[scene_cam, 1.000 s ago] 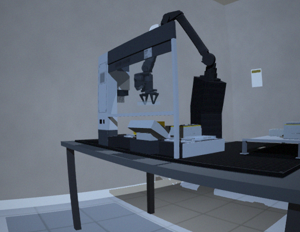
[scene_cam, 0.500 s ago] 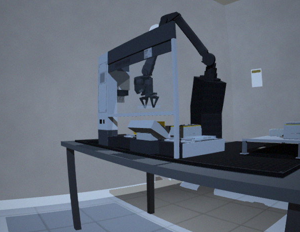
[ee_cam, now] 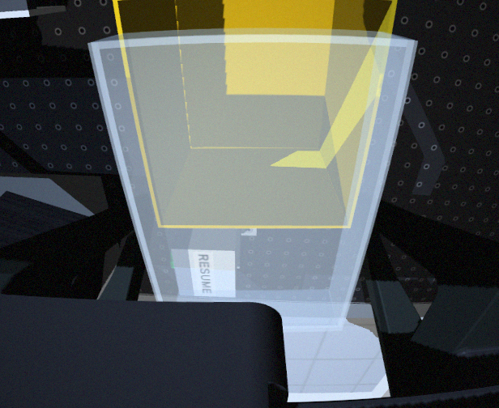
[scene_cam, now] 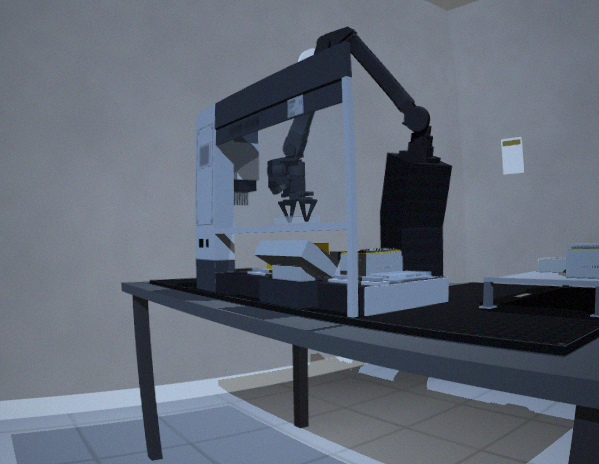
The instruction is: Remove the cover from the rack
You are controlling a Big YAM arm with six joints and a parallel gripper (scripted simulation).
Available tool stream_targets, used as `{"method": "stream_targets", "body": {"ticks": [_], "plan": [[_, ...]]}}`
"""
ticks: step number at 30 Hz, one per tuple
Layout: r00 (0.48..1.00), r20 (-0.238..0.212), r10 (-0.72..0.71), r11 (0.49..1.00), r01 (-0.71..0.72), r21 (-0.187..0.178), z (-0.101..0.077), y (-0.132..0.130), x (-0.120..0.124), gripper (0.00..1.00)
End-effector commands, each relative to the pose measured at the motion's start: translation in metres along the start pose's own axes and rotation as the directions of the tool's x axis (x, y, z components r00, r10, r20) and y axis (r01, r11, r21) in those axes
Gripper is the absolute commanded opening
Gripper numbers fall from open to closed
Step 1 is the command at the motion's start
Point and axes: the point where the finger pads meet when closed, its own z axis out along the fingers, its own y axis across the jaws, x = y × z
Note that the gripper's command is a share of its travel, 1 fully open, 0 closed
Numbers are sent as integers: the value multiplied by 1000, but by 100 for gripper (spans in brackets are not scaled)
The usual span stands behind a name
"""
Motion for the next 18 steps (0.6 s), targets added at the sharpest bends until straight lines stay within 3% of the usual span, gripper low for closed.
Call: {"method": "stream_targets", "body": {"ticks": [1,18], "plan": [[1000,16,-5,1000,4,24,7,-13,-13,0],[1000,16,0,1000,-1,23,33,-13,-11,0]]}}
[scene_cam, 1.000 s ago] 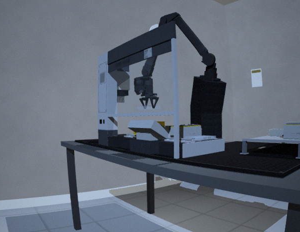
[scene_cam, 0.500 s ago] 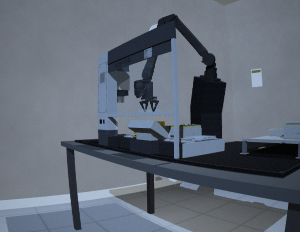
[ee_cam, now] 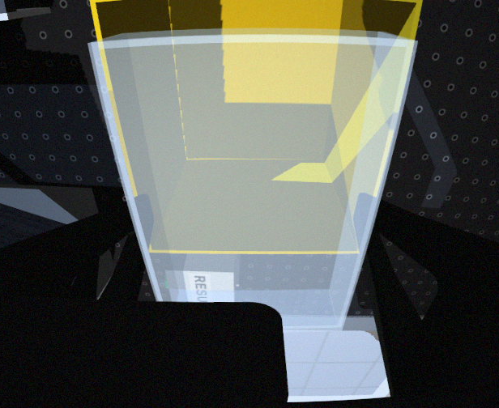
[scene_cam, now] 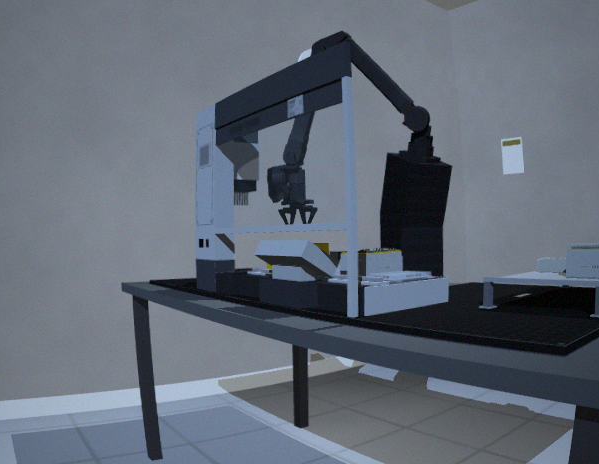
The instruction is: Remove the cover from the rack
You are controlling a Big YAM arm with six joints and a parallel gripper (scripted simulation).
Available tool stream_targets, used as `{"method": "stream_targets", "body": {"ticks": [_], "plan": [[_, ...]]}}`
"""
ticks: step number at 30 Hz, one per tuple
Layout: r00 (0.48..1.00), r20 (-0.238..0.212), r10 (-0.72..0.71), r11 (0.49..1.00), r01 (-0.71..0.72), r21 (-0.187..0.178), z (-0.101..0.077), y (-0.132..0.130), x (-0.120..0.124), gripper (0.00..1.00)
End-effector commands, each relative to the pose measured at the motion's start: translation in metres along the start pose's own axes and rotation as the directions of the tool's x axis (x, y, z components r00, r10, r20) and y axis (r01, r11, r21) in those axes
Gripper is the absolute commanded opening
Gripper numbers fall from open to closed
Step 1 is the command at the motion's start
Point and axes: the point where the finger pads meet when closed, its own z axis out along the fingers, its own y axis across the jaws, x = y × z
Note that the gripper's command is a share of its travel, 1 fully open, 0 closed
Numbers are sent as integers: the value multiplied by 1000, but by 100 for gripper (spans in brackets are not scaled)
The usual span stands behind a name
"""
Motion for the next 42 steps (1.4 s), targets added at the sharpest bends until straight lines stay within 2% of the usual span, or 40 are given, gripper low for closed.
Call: {"method": "stream_targets", "body": {"ticks": [1,6,13,20,23,26,27,28,42], "plan": [[1000,16,-1,1000,0,23,8,-12,-11,0],[1000,17,4,1000,-4,22,10,-10,-9,0],[1000,11,-1,1000,1,15,26,-7,-9,0],[1000,15,-3,1000,2,20,37,-10,-11,0],[1000,18,0,1000,-1,24,34,-11,-11,0],[1000,14,-2,1000,2,20,44,-10,-11,0],[1000,16,3,1000,-3,21,43,-11,-10,0],[1000,16,1,1000,-1,20,35,-10,-7,0],[1000,16,1,1000,-1,20,35,-10,-7,0]]}}
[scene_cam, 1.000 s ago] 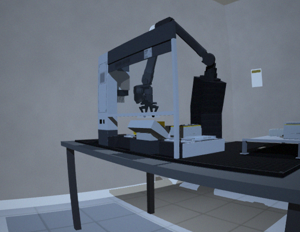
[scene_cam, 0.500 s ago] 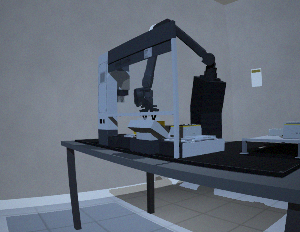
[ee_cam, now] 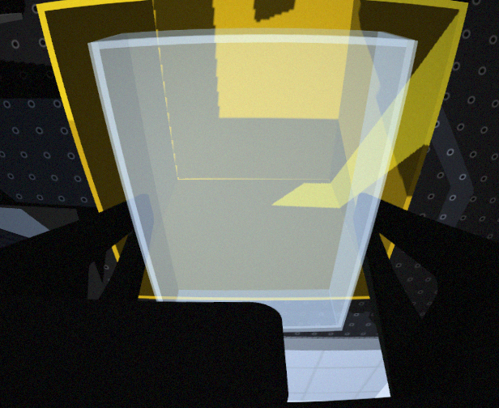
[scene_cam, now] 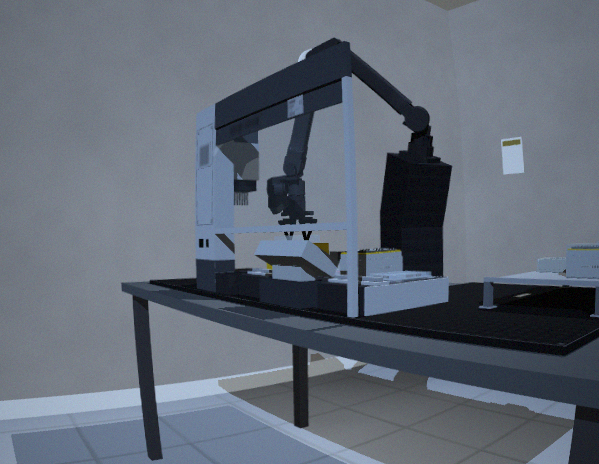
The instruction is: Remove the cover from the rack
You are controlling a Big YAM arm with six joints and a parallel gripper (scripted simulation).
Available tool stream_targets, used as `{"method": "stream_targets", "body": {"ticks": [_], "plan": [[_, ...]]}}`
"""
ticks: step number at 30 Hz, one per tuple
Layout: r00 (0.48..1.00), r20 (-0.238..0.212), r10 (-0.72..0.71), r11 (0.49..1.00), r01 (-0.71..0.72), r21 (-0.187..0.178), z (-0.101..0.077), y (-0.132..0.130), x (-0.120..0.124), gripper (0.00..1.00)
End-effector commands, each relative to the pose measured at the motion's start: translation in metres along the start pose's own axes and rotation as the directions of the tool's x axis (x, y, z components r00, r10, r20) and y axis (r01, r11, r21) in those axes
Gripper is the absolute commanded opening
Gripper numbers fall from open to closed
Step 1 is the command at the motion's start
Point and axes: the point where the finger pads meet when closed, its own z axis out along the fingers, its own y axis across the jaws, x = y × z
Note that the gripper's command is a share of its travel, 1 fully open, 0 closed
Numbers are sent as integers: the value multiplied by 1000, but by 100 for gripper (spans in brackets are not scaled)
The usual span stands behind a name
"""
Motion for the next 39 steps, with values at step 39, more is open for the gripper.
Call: {"method": "stream_targets", "body": {"ticks": [39], "plan": [[1000,15,-1,1000,1,18,-3,-7,-6,0]]}}
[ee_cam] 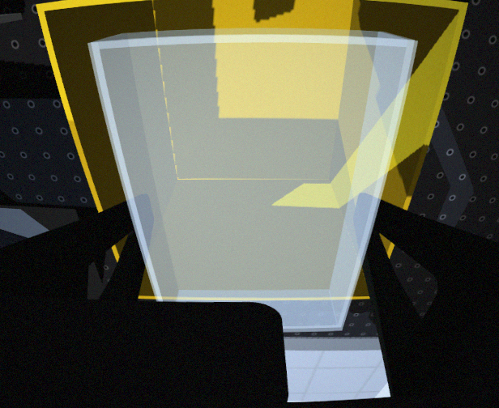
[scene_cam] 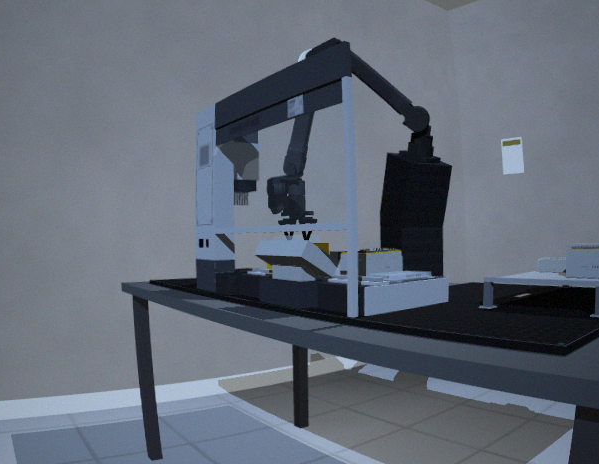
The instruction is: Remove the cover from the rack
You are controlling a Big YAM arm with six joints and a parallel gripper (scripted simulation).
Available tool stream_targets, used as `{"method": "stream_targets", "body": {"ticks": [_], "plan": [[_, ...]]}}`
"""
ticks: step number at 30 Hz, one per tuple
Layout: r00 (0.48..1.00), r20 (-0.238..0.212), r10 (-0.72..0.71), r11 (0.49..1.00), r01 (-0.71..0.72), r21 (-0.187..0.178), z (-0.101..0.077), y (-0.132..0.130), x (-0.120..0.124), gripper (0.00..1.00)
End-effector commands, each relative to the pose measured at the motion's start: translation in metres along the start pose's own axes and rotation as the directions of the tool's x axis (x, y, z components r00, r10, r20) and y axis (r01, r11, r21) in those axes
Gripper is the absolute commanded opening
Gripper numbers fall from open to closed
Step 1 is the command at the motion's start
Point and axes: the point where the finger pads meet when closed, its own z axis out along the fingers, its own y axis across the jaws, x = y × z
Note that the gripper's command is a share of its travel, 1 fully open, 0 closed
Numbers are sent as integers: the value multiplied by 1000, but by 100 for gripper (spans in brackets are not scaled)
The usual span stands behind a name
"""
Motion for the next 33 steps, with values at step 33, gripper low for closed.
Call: {"method": "stream_targets", "body": {"ticks": [33], "plan": [[1000,12,2,1000,-2,15,12,-7,-8,0]]}}
